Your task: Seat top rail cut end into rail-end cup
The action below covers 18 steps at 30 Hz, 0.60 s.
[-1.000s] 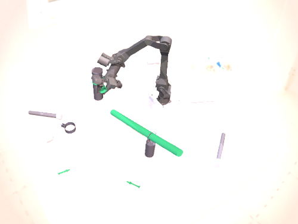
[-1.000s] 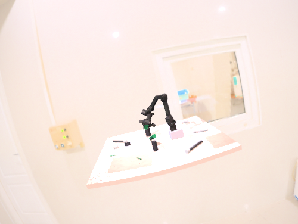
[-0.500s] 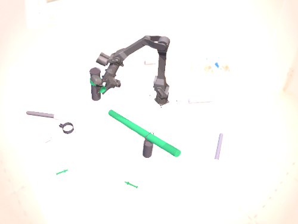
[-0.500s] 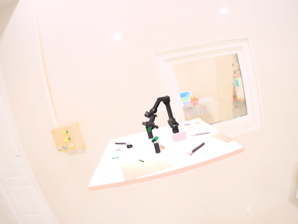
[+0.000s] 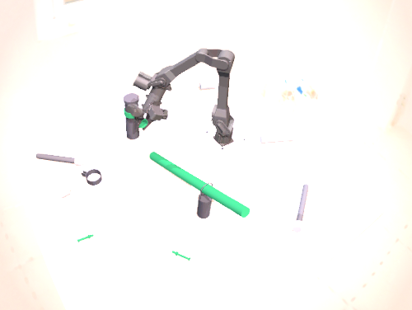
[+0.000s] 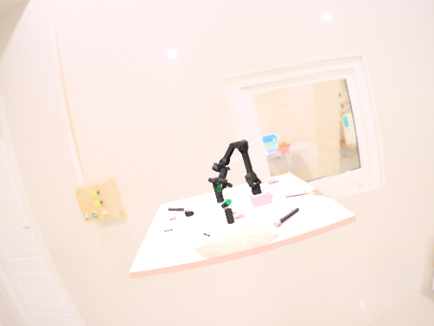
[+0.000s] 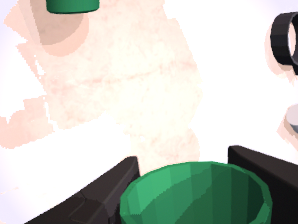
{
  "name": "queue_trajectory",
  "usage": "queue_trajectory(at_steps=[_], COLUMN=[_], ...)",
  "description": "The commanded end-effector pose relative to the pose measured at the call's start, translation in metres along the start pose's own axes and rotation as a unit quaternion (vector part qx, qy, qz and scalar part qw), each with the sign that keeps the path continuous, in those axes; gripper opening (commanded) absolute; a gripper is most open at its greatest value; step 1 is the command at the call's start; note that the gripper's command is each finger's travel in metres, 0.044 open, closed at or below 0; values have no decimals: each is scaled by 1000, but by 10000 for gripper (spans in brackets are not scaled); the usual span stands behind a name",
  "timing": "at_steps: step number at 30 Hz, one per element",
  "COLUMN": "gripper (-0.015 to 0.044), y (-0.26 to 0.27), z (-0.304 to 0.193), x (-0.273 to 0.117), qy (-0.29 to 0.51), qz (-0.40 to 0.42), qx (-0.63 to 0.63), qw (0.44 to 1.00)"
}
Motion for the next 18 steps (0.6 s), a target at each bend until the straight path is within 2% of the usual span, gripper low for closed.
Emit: queue_trajectory(at_steps=[1,18], gripper=[0,0], y=[0,-1], z=[-1,0], x=[0,1], qy=[1,3], qz=[0,0], qx=[3,8], qw=[1000,1000])
Point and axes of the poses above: the point midway between the two fingers, 35 mm back from their tips, its own x axis out along the fingers, its own y axis across the jaws, z = x × y, the point moved 6 cm from there along -x, back along the fingers, and after that the axes turned 4 degrees about x, right-handed, at the moved point
